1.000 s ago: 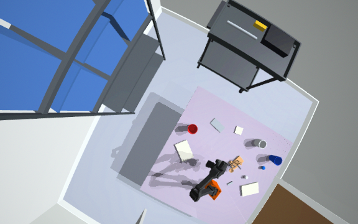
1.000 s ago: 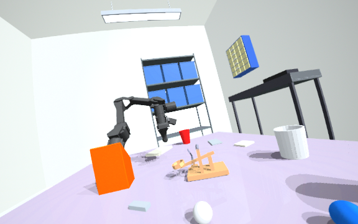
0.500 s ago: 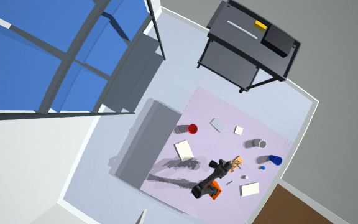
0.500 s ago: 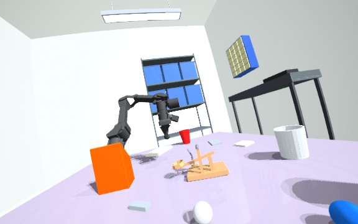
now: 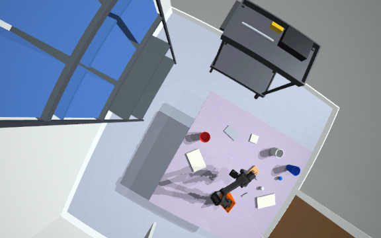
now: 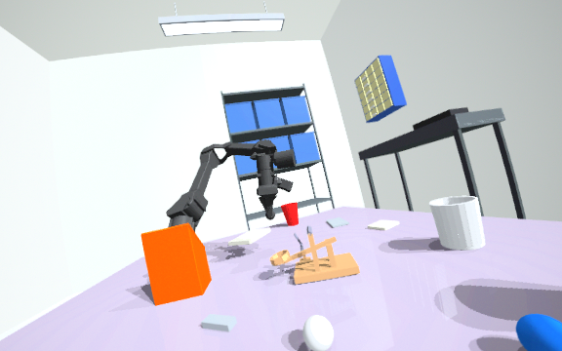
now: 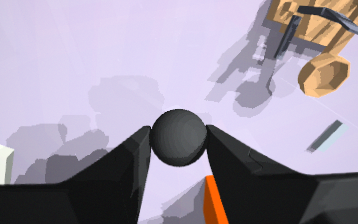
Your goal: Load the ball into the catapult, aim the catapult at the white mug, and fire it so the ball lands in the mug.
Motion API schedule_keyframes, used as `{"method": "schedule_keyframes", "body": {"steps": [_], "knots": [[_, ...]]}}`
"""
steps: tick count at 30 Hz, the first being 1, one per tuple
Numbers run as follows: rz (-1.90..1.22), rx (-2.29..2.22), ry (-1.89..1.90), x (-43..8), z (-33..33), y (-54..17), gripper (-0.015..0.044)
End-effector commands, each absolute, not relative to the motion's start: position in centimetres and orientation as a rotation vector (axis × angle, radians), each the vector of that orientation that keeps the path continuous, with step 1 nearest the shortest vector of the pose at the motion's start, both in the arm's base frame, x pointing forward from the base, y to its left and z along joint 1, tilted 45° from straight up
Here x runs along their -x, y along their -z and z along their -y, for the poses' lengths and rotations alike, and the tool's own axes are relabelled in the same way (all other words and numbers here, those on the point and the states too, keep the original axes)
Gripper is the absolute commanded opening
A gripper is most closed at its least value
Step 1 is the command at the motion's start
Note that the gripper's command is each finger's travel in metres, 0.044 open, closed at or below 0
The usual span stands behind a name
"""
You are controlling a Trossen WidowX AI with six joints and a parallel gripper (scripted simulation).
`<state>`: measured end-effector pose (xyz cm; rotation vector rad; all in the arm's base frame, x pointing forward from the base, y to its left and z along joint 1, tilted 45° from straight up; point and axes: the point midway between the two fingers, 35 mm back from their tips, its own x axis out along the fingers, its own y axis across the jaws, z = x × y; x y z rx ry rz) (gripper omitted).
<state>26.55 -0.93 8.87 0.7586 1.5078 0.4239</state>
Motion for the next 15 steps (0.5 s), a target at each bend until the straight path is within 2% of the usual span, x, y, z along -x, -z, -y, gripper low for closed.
{"method": "schedule_keyframes", "body": {"steps": [1,15], "knots": [[-1.535,-0.766,-0.417,-26.8,2.0,-7.8,0.0000],[-1.630,-0.824,-0.408,-27.2,5.5,-3.2,0.0000]]}}
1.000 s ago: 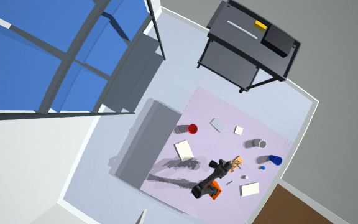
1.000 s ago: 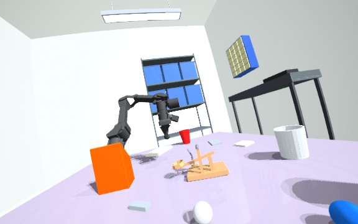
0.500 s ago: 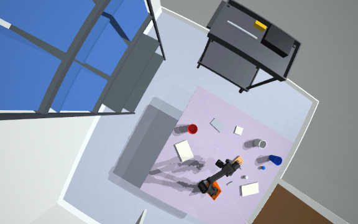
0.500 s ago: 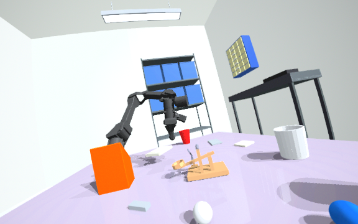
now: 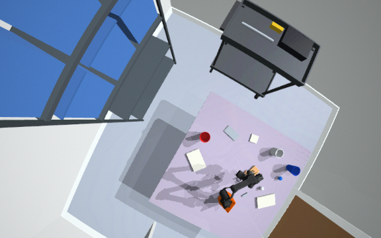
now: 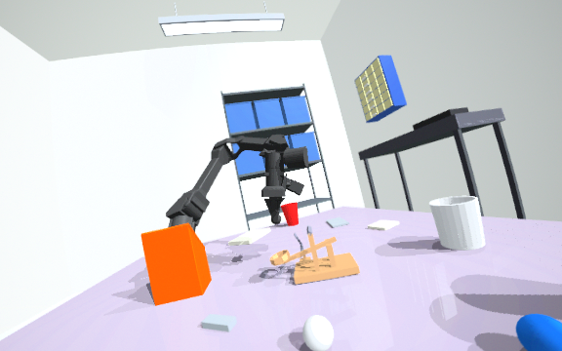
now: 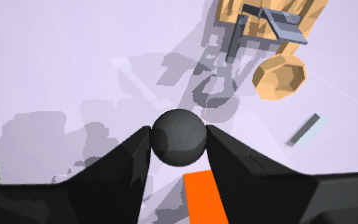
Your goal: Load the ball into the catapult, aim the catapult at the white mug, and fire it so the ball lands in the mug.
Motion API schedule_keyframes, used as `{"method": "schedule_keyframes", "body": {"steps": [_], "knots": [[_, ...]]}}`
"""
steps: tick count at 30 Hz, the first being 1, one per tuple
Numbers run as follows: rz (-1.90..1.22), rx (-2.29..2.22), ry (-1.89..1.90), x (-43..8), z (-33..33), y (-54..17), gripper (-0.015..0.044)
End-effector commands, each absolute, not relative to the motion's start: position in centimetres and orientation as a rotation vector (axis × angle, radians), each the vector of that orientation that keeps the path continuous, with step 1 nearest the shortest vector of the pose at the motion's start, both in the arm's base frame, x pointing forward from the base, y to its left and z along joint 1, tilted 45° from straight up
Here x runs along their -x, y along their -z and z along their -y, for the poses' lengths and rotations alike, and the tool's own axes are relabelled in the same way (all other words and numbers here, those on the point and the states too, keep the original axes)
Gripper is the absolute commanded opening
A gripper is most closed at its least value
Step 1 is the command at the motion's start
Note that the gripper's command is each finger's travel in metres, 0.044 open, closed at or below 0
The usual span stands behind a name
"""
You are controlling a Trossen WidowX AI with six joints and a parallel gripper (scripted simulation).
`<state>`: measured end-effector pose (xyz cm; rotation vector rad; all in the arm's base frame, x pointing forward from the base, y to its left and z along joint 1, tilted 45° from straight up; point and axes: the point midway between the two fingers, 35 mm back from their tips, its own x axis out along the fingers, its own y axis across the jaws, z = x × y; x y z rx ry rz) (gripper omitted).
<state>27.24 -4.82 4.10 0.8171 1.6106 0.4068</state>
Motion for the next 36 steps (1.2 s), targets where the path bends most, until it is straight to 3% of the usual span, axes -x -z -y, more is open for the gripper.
{"method": "schedule_keyframes", "body": {"steps": [1,23,36], "knots": [[-1.637,-0.828,-0.409,-27.1,5.8,-2.8,0.0000],[-1.760,-0.941,-0.450,-24.8,10.1,5.1,0.0000],[-1.762,-0.945,-0.453,-24.9,8.9,6.4,0.0000]]}}
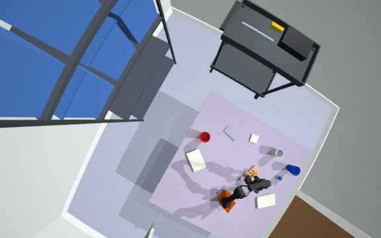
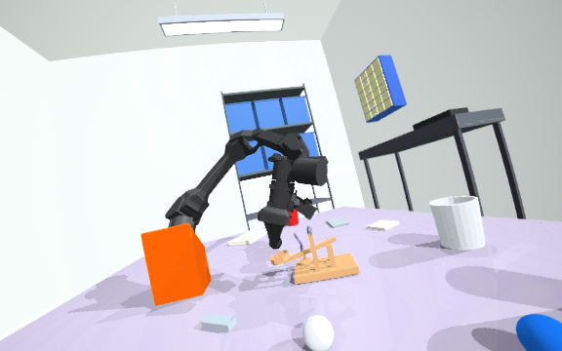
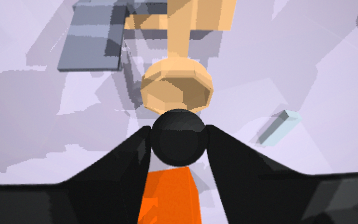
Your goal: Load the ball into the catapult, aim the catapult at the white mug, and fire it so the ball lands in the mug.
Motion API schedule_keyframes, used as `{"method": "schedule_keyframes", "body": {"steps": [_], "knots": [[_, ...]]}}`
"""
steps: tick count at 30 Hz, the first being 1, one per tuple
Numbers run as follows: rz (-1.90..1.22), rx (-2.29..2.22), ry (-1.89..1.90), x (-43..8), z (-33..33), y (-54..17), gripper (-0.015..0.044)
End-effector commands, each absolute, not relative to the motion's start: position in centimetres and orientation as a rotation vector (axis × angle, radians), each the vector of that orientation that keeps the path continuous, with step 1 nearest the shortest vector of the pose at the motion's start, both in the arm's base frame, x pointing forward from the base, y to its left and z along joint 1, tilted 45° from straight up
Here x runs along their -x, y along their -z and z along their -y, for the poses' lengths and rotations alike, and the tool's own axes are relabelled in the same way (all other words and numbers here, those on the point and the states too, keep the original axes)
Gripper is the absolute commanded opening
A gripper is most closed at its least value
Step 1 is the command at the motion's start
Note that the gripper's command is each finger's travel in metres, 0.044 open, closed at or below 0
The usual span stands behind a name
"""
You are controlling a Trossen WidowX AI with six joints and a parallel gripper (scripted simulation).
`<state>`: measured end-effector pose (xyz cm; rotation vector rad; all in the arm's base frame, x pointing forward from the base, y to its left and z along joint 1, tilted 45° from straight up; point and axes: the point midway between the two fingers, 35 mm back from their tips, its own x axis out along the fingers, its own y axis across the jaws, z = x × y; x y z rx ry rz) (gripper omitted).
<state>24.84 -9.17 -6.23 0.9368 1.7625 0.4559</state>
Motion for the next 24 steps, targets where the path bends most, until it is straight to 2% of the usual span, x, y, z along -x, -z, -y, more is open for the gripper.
{"method": "schedule_keyframes", "body": {"steps": [1,16,24], "knots": [[-1.762,-0.945,-0.453,-24.89,8.87,6.50,0.0000],[-1.759,-0.937,-0.454,-25.08,8.45,7.10,0.0000],[-1.759,-0.937,-0.454,-25.08,8.45,7.10,0.0210]]}}
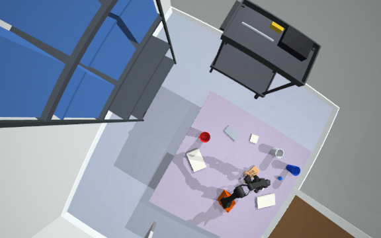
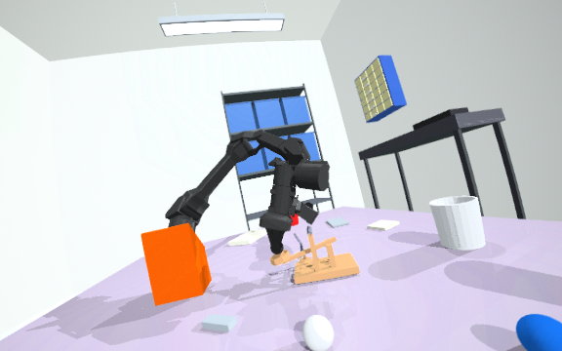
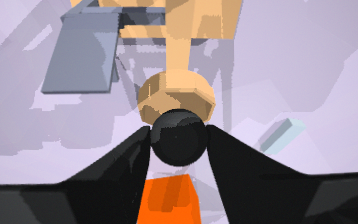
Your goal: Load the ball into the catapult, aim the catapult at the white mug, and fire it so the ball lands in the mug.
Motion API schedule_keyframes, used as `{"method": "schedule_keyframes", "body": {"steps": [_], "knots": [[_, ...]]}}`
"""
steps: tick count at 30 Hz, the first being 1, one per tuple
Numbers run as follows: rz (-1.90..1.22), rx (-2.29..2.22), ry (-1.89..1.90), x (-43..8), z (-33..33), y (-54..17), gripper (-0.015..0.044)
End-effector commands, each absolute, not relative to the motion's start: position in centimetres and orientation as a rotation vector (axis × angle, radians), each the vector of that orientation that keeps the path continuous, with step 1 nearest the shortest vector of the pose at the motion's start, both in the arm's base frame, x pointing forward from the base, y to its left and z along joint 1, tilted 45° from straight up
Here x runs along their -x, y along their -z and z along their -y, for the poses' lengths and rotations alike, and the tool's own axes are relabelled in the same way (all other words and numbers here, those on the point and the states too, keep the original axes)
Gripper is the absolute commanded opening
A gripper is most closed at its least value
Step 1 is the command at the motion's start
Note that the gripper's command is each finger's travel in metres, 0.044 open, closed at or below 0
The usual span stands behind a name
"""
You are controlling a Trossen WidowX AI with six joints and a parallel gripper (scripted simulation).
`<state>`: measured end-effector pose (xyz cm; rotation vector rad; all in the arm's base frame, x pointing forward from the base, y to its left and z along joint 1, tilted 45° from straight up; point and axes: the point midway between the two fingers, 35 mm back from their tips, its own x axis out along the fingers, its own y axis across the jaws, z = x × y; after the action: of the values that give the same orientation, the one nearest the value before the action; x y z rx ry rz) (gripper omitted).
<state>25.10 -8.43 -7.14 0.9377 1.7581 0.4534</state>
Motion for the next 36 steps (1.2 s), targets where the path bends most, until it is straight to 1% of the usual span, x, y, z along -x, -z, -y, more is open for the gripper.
{"method": "schedule_keyframes", "body": {"steps": [1,3,9,11,12,14,25,36], "knots": [[-1.759,-0.937,-0.454,-25.1,8.4,7.1,0.0236],[-1.759,-0.945,-0.445,-25.0,9.4,6.3,0.0289],[-1.761,-1.011,-0.385,-23.0,16.0,-0.5,0.0440],[-1.761,-1.014,-0.384,-22.9,16.1,-0.7,0.0440],[-1.747,-1.007,-0.376,-23.6,15.4,0.7,0.0440],[-1.719,-0.999,-0.338,-24.6,16.0,1.2,0.0440],[-1.428,-0.955,-0.075,-33.2,22.4,3.7,0.0440],[-1.068,-0.941,0.062,-42.6,28.8,2.4,0.0440]]}}
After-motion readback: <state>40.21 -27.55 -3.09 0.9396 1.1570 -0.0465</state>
